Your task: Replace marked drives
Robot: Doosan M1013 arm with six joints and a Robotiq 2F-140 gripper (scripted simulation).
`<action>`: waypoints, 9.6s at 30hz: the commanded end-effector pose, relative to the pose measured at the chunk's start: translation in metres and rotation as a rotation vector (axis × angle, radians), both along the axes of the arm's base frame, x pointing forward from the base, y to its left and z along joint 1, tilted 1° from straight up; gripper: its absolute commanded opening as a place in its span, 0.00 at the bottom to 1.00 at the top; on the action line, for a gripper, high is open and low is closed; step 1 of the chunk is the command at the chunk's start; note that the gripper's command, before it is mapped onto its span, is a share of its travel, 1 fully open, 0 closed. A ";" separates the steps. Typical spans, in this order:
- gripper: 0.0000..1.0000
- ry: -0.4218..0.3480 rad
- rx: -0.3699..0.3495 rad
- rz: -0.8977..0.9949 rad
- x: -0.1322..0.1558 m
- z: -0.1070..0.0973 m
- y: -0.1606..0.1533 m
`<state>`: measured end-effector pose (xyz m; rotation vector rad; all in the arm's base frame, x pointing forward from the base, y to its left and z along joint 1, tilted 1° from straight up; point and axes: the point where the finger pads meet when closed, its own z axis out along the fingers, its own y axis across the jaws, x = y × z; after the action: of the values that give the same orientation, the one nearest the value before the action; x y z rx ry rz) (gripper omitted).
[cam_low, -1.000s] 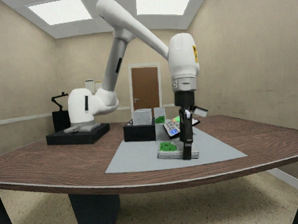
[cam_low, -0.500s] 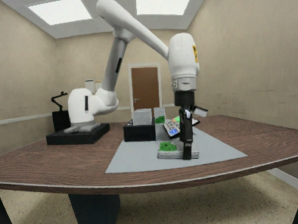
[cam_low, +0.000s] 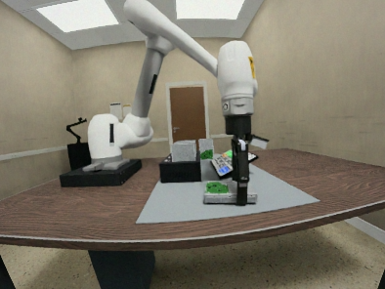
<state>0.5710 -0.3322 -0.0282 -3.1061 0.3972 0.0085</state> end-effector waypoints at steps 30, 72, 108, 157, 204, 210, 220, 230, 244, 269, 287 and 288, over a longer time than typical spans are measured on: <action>0.10 -0.001 0.000 0.000 0.001 0.064 -0.001; 0.10 -0.001 0.000 0.000 0.001 0.212 -0.002; 0.10 -0.001 0.000 0.000 0.001 0.255 -0.003; 0.10 -0.007 0.001 0.523 0.001 0.255 -0.003; 0.10 -0.014 0.004 1.227 0.001 0.255 -0.003; 0.10 -0.015 0.004 1.290 0.001 0.255 -0.003; 0.10 -0.031 0.014 1.298 0.001 0.254 -0.003; 0.10 -0.188 0.079 1.292 0.001 0.254 -0.003; 0.10 -0.403 0.166 1.276 0.001 0.255 -0.003; 0.10 -0.757 0.317 1.224 0.001 0.254 -0.002; 0.10 -0.891 0.375 1.196 0.001 0.254 -0.002; 0.10 -0.916 0.384 1.190 0.001 0.254 -0.002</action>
<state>0.5720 -0.3342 0.2253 -2.1961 -1.2566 -0.9885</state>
